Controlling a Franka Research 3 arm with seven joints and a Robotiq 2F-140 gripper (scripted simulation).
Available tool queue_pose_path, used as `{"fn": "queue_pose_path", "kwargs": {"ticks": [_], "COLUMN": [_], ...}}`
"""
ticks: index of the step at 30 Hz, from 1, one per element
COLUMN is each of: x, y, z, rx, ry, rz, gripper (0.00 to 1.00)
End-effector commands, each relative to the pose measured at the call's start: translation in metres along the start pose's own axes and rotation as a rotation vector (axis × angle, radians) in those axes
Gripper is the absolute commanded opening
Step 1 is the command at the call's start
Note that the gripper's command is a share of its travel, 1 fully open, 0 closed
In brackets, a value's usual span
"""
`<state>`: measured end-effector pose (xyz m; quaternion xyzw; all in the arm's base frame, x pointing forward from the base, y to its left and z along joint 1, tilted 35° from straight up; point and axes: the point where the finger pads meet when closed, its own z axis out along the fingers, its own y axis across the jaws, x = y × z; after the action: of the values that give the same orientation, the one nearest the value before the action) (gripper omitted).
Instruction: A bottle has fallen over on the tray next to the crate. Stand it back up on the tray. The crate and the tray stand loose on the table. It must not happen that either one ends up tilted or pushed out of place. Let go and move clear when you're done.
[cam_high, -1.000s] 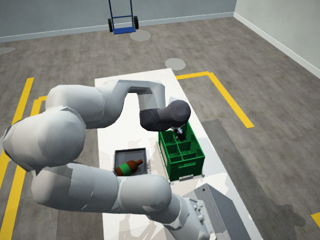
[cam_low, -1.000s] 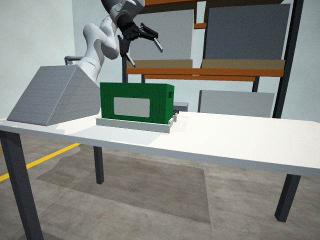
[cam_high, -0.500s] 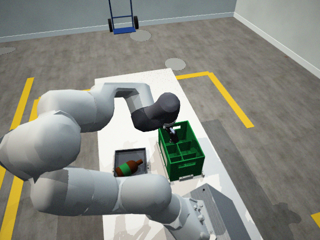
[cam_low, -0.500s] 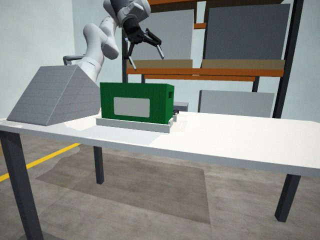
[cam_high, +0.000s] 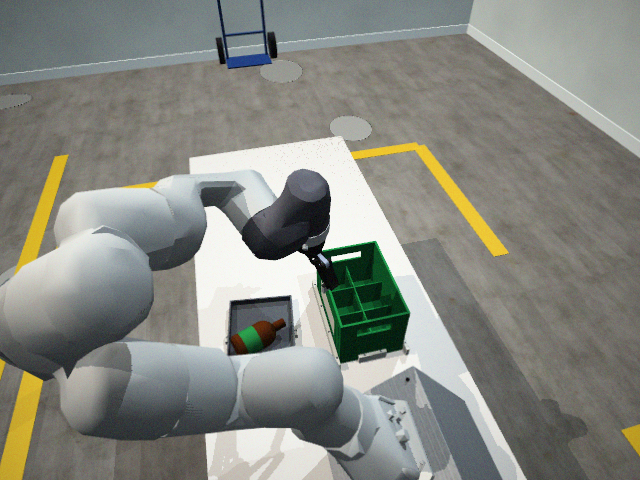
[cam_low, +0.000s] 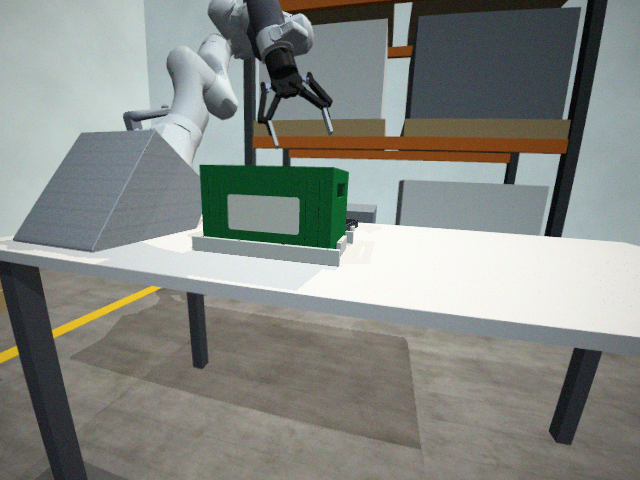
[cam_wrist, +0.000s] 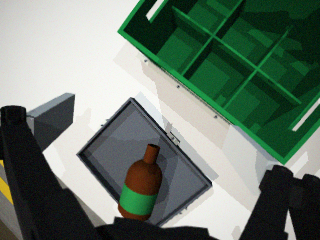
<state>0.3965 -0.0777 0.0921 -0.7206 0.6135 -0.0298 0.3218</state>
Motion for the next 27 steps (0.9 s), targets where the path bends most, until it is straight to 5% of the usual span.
{"fn": "queue_pose_path", "kwargs": {"ticks": [1,5,6,11,12,18,21,27], "x": [-0.019,-0.019,-0.043,-0.043,-0.065,-0.065,-0.092,-0.105], "y": [-0.004,-0.004,-0.012,-0.012,-0.016,-0.016,-0.024,-0.027], "z": [0.005,0.005,0.014,0.014,0.021,0.021,0.03,0.035], "rx": [-0.065,-0.065,-0.135,-0.135,-0.199,-0.199,-0.272,-0.313], "ry": [-0.041,-0.041,-0.087,-0.087,-0.124,-0.124,-0.173,-0.196], "rz": [0.102,0.102,0.089,0.089,0.079,0.079,0.066,0.059], "gripper": [1.0,1.0,1.0,1.0,1.0,1.0,1.0,1.0]}}
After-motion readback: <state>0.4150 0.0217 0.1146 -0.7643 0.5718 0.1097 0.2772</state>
